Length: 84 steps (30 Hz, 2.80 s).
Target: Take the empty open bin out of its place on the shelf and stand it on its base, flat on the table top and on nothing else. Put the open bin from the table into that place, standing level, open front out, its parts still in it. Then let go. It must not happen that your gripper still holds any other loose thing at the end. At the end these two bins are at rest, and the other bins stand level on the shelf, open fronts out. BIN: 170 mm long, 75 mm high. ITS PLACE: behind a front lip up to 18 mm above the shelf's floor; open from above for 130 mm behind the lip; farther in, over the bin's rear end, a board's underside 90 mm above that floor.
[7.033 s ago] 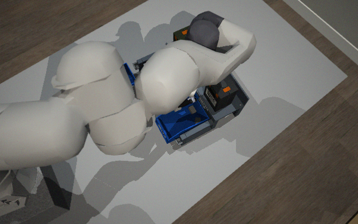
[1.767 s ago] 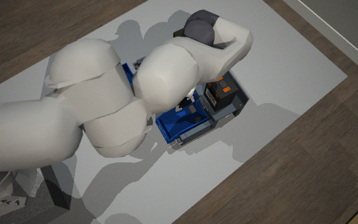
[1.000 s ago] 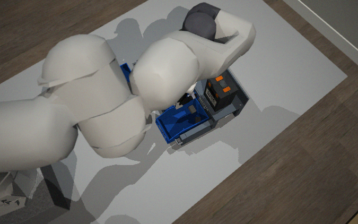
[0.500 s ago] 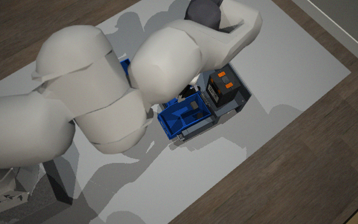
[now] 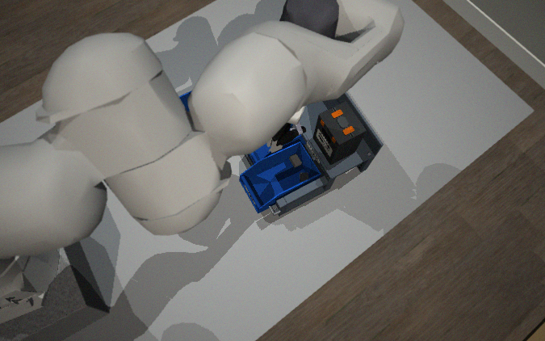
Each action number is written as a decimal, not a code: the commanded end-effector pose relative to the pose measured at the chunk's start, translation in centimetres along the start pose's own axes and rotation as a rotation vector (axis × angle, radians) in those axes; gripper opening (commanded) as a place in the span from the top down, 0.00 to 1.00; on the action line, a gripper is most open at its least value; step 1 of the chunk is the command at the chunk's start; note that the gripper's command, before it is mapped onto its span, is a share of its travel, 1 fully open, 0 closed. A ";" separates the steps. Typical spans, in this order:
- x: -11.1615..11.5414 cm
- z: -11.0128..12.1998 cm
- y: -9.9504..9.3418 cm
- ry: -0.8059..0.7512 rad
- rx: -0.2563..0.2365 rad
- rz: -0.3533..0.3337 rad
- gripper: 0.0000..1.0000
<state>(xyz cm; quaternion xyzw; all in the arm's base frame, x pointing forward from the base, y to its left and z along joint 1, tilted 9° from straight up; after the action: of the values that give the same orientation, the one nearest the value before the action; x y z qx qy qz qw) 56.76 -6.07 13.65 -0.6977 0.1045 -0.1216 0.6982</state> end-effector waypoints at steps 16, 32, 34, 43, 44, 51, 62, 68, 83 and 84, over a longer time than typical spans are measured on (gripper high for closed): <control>-0.4 -0.1 -1.7 0.004 -0.001 0.008 0.94; -0.4 -0.1 -2.0 0.004 -0.001 0.008 1.00; -0.4 -0.1 -2.0 0.004 -0.001 0.008 1.00; -0.4 -0.1 -2.0 0.004 -0.001 0.008 1.00; -0.4 -0.1 -2.0 0.004 -0.001 0.008 1.00; -0.4 -0.1 -2.0 0.004 -0.001 0.008 1.00; -2.8 -2.8 -1.1 -0.373 -0.004 -0.031 1.00; -6.1 -4.8 0.0 -0.517 -0.032 -0.026 1.00; -12.4 -6.9 1.9 -1.153 -0.100 -0.050 1.00; -12.4 -6.9 1.9 -1.153 -0.100 -0.050 1.00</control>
<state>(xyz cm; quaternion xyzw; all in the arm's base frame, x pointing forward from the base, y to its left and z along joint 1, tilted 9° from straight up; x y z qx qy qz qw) 42.44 -8.33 11.55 -0.7170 -0.2227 0.2072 0.6272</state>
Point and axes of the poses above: the point where the finger pads meet when closed, its own y axis out along the fingers, its own z axis across the jaws, x = y × z, the point moved 7 cm from there along -y, back along the fingers, and after that the axes turned 12 degrees about y, right-handed, at the moved point
